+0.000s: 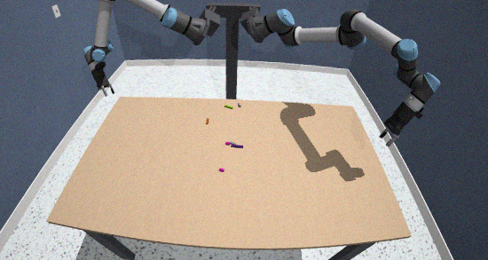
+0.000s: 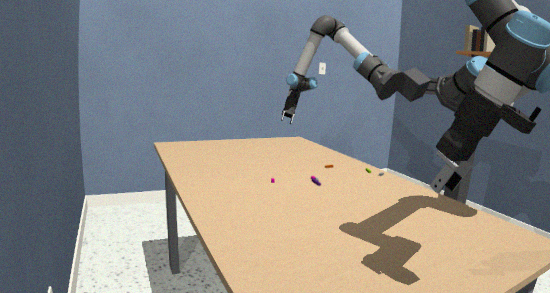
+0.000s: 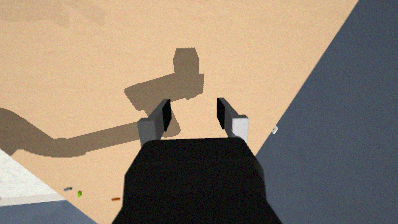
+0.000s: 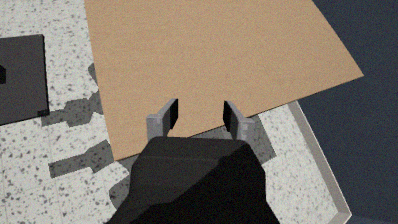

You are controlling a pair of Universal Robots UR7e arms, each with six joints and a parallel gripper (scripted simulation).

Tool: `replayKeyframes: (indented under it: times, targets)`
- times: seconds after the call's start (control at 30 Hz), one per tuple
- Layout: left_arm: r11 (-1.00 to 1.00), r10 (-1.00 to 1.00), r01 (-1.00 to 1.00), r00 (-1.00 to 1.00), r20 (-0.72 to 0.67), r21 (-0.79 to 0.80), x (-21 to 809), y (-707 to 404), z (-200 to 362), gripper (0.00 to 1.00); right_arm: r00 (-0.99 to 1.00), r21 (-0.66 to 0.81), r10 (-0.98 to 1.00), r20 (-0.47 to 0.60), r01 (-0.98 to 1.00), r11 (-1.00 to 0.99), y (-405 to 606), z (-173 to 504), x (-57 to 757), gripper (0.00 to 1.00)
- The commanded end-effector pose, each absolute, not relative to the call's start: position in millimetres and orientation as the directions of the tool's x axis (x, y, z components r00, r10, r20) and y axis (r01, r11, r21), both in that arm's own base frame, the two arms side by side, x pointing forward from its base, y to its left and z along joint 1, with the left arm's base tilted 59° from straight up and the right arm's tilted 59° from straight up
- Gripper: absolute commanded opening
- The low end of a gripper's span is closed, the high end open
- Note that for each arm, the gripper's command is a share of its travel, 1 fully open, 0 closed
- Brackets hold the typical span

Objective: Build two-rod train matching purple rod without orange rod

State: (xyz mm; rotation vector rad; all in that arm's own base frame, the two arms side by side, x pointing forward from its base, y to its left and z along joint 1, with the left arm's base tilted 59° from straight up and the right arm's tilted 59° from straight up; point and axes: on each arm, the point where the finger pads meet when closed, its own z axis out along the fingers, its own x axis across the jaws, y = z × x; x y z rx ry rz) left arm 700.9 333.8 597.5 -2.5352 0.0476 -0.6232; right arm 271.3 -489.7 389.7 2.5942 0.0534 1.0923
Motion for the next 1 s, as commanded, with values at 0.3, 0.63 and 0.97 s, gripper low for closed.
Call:
replayKeyframes:
  times: [0.3, 0.63, 0.97]
  targets:
    - [-0.862, -0.155, 0.088, 0.892, 0.424, -0.499, 701, 333, 598, 1.00, 0.706, 0.311, 0.159, 0.690, -0.091, -0.946, -490, 391, 271, 1.00]
    - [-0.862, -0.154, 0.088, 0.892, 0.424, -0.499, 701, 333, 598, 1.00, 0.706, 0.311, 0.160, 0.690, -0.091, -0.946, -489, 391, 271, 1.00]
    - [-0.864, -0.134, 0.108, 0.892, 0.431, -0.492, 704, 332, 592, 1.00, 0.718, 0.344, 0.173, 0.675, -0.098, -0.934, -480, 405, 255, 1.00]
